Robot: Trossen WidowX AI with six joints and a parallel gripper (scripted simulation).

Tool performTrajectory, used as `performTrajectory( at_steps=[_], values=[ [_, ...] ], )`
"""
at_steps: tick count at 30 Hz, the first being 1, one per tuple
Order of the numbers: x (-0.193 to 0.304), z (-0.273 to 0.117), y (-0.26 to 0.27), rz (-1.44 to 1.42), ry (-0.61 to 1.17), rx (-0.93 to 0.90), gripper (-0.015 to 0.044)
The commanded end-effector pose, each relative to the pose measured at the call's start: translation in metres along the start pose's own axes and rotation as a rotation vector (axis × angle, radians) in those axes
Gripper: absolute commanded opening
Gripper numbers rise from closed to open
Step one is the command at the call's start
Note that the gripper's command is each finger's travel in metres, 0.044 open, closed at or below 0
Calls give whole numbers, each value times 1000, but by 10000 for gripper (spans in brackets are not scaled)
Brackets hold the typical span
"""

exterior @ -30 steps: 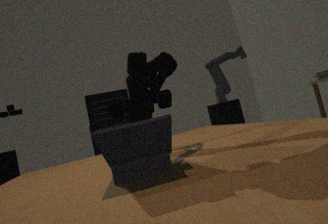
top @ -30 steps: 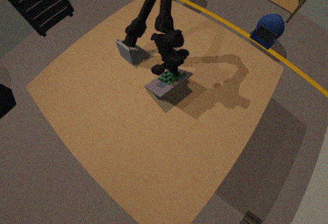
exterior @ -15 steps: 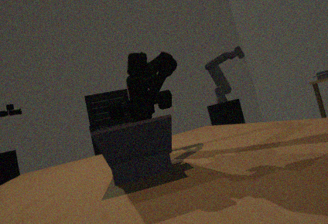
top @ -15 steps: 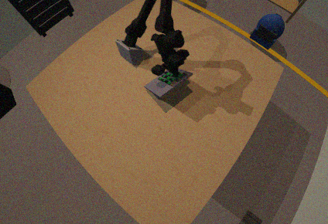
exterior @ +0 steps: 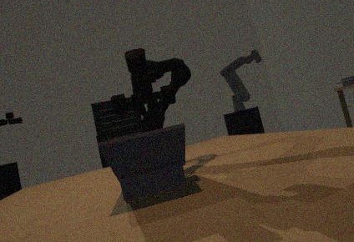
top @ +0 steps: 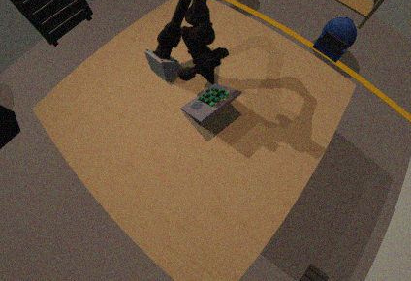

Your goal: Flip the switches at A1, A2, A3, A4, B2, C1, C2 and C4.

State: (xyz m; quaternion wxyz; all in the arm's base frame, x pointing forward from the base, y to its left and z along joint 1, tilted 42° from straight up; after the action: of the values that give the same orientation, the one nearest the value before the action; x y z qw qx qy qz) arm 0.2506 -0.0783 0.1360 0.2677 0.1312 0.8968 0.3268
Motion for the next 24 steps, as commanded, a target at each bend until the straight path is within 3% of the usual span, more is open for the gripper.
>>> performTrajectory(
  at_steps=[1, 7, 24],
  values=[
    [0, -1, -13, 6, 3, 0, 0],
    [-3, 34, -13, 6, 28, -1, 0],
    [-3, 51, -12, 6, 27, -2, 0]
  ],
)
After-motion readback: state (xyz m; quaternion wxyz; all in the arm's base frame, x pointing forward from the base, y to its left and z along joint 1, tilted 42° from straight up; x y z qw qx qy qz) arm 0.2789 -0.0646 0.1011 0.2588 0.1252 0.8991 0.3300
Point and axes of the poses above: the point midway between the two fingers, 35 mm back from their tips, its own z axis out along the fingers, its own y axis across the jaws, x = y × z, the point moved 9 cm from there along -z, back along the fingers, and after that the axes turned 1 degree about z, right-handed, at the moved point
